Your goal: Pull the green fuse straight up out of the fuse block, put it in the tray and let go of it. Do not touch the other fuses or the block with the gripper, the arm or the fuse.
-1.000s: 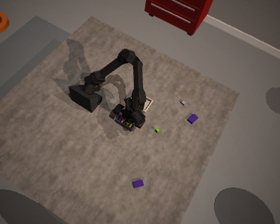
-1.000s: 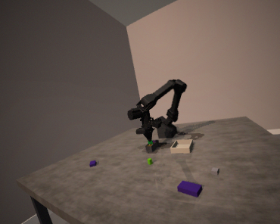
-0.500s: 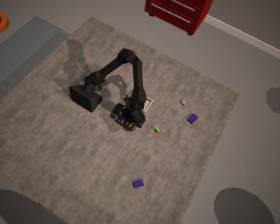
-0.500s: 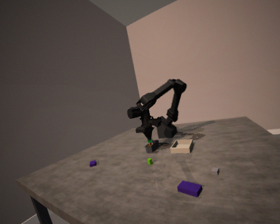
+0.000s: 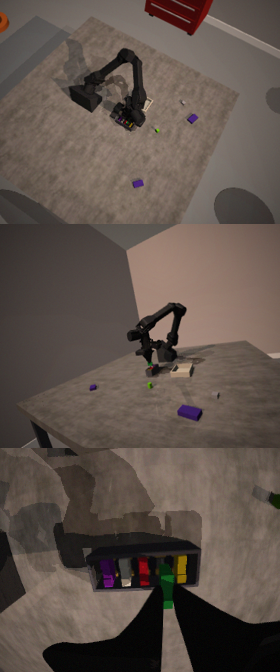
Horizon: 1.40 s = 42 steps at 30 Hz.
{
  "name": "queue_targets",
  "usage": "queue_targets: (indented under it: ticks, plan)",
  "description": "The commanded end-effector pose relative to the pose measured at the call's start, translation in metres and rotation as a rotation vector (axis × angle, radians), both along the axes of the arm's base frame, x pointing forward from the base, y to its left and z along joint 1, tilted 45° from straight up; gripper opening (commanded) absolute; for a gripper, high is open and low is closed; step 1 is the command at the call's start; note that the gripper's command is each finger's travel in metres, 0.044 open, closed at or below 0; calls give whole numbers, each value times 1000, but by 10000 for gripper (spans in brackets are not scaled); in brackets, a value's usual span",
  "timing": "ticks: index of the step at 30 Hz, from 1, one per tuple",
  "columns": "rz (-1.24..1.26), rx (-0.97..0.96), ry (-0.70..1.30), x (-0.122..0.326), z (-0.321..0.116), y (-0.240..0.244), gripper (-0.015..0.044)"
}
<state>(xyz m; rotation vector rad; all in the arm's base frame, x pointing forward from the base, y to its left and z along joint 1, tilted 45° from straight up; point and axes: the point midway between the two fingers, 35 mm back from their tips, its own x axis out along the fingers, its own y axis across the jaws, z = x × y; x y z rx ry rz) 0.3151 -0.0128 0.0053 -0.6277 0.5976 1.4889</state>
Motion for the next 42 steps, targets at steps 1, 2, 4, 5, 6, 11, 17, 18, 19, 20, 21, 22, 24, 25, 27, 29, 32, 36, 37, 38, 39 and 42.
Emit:
queue_targets:
  ticks: [1, 2, 4, 5, 6, 11, 17, 18, 19, 20, 21, 22, 24, 25, 27, 29, 32, 36, 37, 38, 39, 42]
  plan:
    - [2, -7, -10, 1, 6, -6, 0]
    - [2, -7, -10, 1, 7, -7, 0]
    - [2, -7, -10, 1, 9, -9, 0]
    - [2, -7, -10, 1, 10, -10, 0]
    - [2, -7, -10, 1, 12, -11, 0]
    - [2, -7, -10, 1, 16, -15, 0]
    - [1, -11, -9, 3, 23, -8, 0]
    - [1, -13, -9, 3, 28, -4, 0]
    - [0, -15, -9, 4, 33, 1, 0]
    - [0, -16, -9, 5, 38, 6, 0]
    - [0, -18, -8, 5, 43, 11, 0]
    - [-1, -19, -8, 5, 48, 16, 0]
    - [-1, -21, -9, 5, 58, 26, 0]
    - [-1, -22, -9, 5, 63, 31, 0]
    - [-2, -22, -9, 4, 73, 41, 0]
    - [-2, -22, -9, 2, 83, 51, 0]
    - [-2, -20, -10, -1, 98, 66, 0]
    - [-2, -15, -10, -9, 117, 86, 0]
    - [-1, -13, -10, -11, 122, 91, 0]
    - [-1, -11, -10, -13, 127, 96, 0]
    - [0, -9, -10, -16, 132, 101, 0]
    - [1, -1, -9, -23, 145, 114, 0]
